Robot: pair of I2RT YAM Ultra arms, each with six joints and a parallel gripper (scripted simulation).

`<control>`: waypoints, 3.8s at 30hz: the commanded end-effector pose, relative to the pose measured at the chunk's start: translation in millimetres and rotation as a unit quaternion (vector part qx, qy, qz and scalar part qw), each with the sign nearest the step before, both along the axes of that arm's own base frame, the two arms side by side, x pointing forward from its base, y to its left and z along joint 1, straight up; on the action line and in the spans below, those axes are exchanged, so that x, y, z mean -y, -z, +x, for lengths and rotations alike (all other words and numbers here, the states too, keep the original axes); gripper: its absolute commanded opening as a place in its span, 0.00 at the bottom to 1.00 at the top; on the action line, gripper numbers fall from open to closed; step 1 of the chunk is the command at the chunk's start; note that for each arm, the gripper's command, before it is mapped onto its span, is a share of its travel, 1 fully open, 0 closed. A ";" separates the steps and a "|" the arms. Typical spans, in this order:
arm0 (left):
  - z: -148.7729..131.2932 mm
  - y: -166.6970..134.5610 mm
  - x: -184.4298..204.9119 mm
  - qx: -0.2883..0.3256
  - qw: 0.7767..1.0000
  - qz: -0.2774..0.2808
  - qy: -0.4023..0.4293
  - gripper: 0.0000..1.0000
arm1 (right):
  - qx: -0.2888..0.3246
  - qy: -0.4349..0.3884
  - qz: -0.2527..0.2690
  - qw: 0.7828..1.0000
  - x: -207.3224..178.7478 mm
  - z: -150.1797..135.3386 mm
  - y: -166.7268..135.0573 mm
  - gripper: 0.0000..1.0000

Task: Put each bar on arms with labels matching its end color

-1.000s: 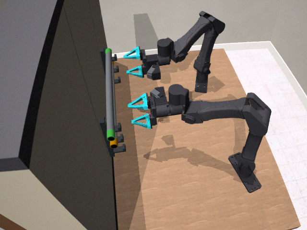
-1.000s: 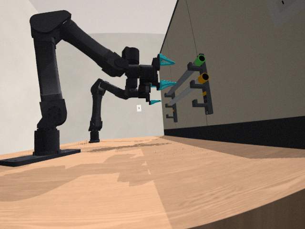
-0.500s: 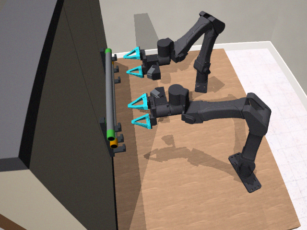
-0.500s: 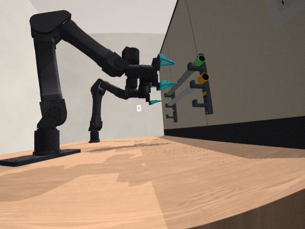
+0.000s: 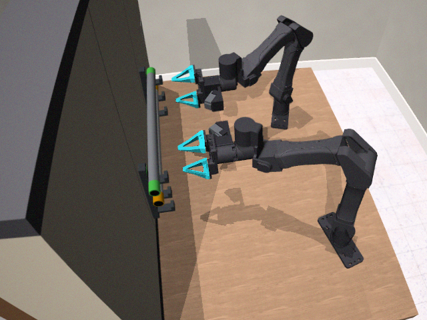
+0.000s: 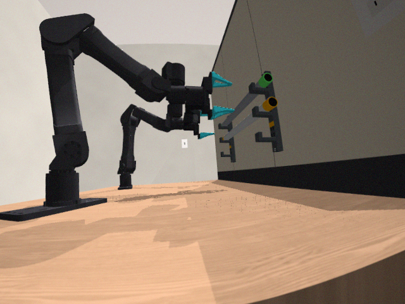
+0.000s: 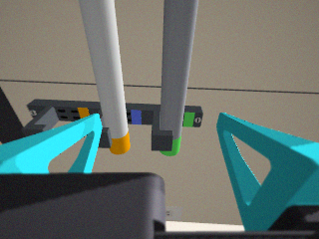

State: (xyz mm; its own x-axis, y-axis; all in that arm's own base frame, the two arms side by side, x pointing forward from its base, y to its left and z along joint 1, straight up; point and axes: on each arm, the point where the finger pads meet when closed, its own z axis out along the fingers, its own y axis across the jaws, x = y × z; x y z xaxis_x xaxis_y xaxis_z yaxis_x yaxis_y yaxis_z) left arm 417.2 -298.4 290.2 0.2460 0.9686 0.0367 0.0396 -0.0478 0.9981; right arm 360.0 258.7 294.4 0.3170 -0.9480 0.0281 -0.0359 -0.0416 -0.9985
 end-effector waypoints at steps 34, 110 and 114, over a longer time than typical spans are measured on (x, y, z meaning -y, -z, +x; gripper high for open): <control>0.8 22.4 -3.3 0.020 1.000 -0.024 -0.003 0.84 | 0.018 0.003 0.021 1.000 6.4 1.1 26.6 0.85; 59.2 57.0 12.0 0.020 1.000 -0.024 -0.003 0.74 | 0.018 0.003 0.021 1.000 -11.6 58.8 61.1 0.75; 61.8 57.0 12.7 0.020 1.000 -0.024 -0.003 0.74 | 0.018 0.003 0.021 1.000 -12.4 61.4 61.1 0.75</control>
State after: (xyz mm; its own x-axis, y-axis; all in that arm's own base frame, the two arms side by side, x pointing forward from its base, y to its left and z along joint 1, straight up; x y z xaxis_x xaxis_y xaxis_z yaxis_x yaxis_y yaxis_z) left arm 470.7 -310.4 218.2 0.2427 0.9699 0.0192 0.0208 -0.0250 0.9995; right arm 413.2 270.1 218.3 0.3131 -0.9495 0.0176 -0.0273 -0.0275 -0.9992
